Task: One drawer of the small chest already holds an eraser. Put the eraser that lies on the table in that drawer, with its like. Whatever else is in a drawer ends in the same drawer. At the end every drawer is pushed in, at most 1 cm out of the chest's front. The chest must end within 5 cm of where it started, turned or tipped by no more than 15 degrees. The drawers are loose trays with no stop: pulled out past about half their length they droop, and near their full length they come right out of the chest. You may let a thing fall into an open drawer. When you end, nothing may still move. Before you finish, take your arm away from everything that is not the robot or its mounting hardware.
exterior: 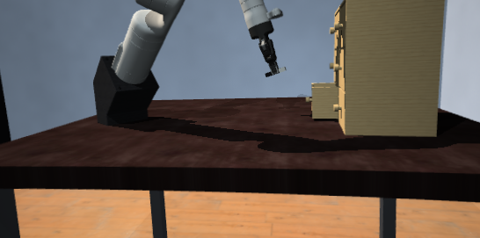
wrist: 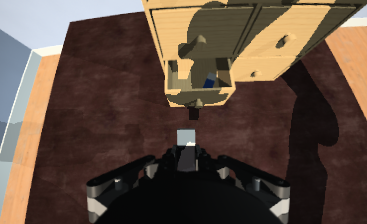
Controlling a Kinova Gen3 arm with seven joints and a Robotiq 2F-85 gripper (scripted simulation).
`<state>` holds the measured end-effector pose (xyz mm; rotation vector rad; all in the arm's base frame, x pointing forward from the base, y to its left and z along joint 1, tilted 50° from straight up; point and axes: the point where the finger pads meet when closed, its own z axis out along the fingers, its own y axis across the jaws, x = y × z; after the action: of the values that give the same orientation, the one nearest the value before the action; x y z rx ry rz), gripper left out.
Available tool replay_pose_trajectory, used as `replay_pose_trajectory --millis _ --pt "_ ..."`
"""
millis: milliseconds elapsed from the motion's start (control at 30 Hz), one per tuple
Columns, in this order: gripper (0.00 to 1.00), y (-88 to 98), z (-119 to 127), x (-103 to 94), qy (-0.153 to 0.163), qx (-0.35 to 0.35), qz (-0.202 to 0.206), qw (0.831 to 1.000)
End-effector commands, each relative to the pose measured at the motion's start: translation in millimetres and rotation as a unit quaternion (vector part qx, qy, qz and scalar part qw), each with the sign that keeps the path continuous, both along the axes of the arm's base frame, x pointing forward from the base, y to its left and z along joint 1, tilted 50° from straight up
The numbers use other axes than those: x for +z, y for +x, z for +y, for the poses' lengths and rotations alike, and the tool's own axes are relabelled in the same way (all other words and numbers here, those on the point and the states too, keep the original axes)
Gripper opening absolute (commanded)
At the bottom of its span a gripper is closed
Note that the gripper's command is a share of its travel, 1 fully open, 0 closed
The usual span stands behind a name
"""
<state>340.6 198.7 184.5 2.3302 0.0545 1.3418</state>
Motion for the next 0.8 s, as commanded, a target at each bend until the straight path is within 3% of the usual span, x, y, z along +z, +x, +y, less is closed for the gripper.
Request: replay_pose_trajectory --millis 0,367,433,767 --pt "0.19 -4.0 -0.1 -2.0 -0.024 0.021 -0.03 0.999" --pt "0.19 -5.7 -0.3 -5.1 -0.045 0.069 -0.136 0.987" --pt "0.19 -5.7 -0.3 -5.1 -0.045 0.069 -0.136 0.987" --pt "0.19 -6.6 -1.7 -7.7 -0.064 0.115 -0.235 0.963"
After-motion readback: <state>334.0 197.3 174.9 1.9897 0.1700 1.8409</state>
